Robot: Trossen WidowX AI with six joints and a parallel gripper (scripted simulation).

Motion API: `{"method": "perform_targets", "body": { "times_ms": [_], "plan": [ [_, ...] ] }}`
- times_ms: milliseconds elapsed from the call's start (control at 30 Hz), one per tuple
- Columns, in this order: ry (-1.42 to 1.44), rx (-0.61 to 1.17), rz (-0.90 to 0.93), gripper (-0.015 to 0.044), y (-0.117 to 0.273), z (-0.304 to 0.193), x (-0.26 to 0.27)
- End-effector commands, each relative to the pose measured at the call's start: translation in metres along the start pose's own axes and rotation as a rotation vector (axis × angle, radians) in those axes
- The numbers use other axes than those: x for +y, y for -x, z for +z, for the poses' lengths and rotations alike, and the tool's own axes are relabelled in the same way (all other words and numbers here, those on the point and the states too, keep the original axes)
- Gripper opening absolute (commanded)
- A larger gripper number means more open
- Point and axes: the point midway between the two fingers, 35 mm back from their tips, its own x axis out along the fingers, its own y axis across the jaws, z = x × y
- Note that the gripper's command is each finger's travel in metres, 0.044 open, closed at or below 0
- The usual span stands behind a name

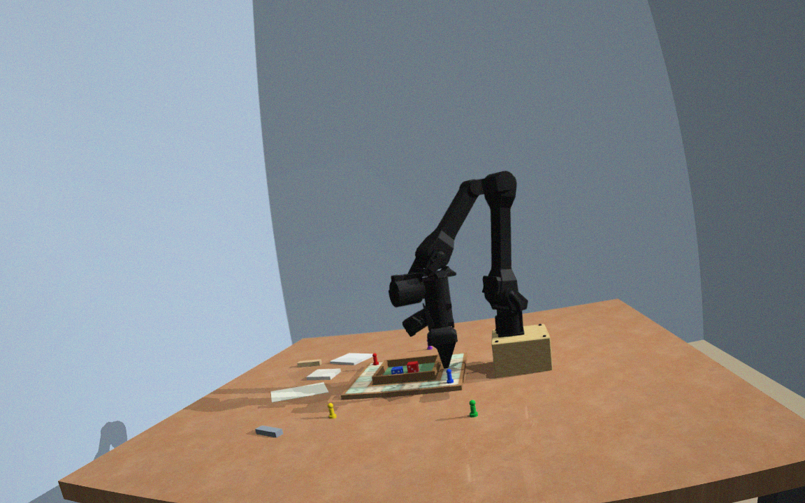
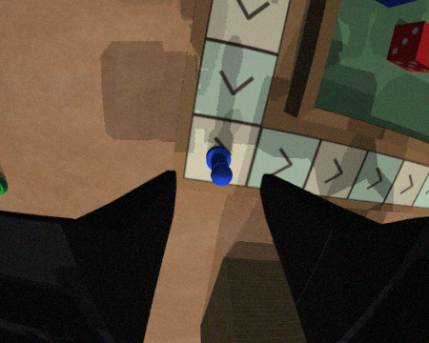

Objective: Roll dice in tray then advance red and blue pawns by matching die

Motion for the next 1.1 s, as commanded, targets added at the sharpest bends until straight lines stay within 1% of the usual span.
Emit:
{"method": "perform_targets", "body": {
  "times_ms": [0, 633, 800, 1067],
  "plan": [
    [-0.005, 0.013, -0.004, 0.02, -0.008, -0.003, -0.002],
    [-0.005, 0.013, -0.004, 0.02, -0.036, -0.005, -0.003],
    [-0.005, 0.013, -0.004, 0.0069, -0.036, -0.005, -0.003],
    [-0.005, 0.013, -0.004, 0.0015, -0.036, -0.005, -0.003]
  ]
}}
